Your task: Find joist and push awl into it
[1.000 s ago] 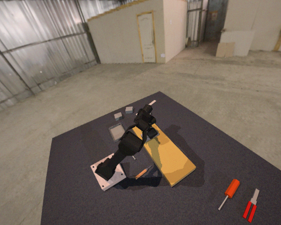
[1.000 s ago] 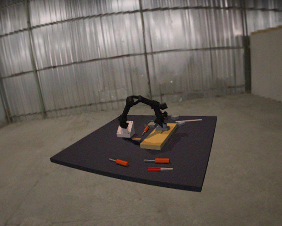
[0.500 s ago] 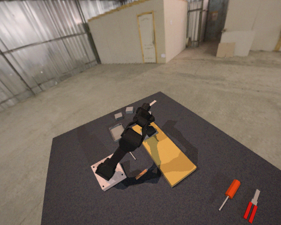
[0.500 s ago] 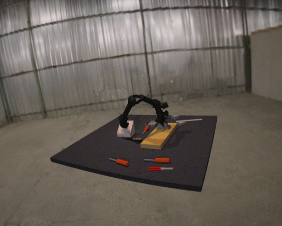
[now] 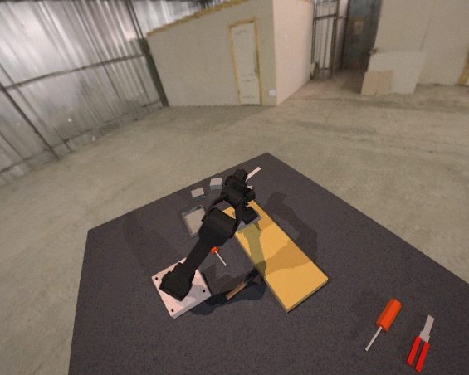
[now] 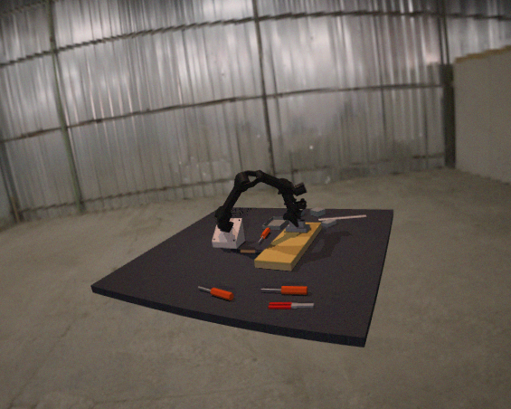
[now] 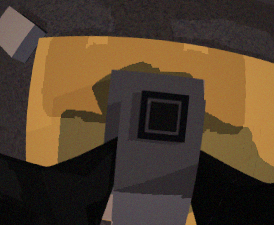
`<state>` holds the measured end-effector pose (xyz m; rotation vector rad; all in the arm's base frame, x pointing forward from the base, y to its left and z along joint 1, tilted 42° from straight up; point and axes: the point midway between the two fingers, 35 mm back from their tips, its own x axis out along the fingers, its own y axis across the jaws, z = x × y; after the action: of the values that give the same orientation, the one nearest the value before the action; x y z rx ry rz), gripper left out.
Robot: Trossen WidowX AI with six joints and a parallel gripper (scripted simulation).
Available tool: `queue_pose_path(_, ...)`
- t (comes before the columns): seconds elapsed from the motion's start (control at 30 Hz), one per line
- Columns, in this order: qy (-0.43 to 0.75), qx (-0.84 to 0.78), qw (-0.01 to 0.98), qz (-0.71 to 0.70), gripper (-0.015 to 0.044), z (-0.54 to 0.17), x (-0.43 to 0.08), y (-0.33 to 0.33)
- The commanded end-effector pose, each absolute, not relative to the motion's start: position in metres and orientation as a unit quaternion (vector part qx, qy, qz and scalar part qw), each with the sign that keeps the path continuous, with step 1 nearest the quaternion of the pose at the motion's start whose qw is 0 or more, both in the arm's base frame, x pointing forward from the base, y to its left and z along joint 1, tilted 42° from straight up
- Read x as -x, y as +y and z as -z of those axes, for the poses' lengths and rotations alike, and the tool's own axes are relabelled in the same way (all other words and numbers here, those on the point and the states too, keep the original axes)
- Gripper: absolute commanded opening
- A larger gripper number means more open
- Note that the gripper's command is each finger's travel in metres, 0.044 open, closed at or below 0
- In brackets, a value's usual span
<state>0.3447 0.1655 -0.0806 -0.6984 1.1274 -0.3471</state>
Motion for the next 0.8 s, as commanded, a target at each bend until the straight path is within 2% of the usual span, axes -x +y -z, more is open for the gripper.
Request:
queue_pose_path(0.0, 0.522, 0.32, 0.775, 0.158, 0.0, 0.086, -0.344, 0.172)
queue_pose_path(0.77, 0.522, 0.319, 0.775, 0.157, 0.0, 0.108, -0.34, 0.198)
